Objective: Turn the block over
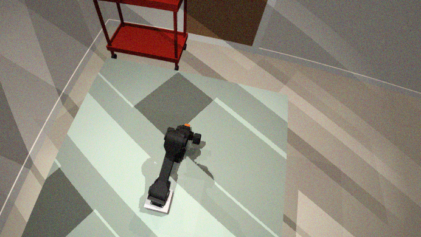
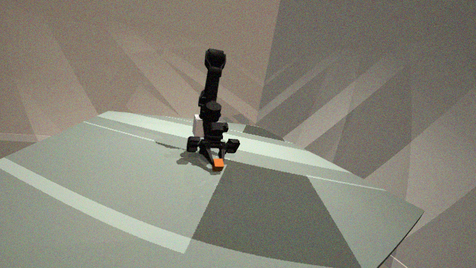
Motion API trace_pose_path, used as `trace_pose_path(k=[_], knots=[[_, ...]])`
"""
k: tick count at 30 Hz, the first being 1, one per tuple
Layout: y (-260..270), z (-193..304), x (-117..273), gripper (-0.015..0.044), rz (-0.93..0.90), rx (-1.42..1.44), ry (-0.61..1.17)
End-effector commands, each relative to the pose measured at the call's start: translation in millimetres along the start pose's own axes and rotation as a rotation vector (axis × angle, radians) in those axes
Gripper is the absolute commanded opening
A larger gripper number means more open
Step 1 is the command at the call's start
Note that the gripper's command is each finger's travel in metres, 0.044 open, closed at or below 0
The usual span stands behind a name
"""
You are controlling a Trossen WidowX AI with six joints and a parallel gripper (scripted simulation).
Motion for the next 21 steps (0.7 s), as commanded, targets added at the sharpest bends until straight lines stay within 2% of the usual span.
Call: trace_pose_path(k=[1,14,21], knots=[[0.9,1.1,0.1,0.0105,-0.005,0.002,0.000],[0.9,1.1,0.1,0.0440,-0.005,0.002,0.000],[0.9,1.1,0.1,0.0440,-0.005,0.002,0.000]])
Point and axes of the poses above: the point midway between the two fingers, 35 mm back from their tips, its own x axis back along the fingers, its own y axis across the jaws, z = x × y, the point moved 3 cm from there along x, back along the fingers, and after that the axes turned 13 degrees about x, right-handed, at the moved point
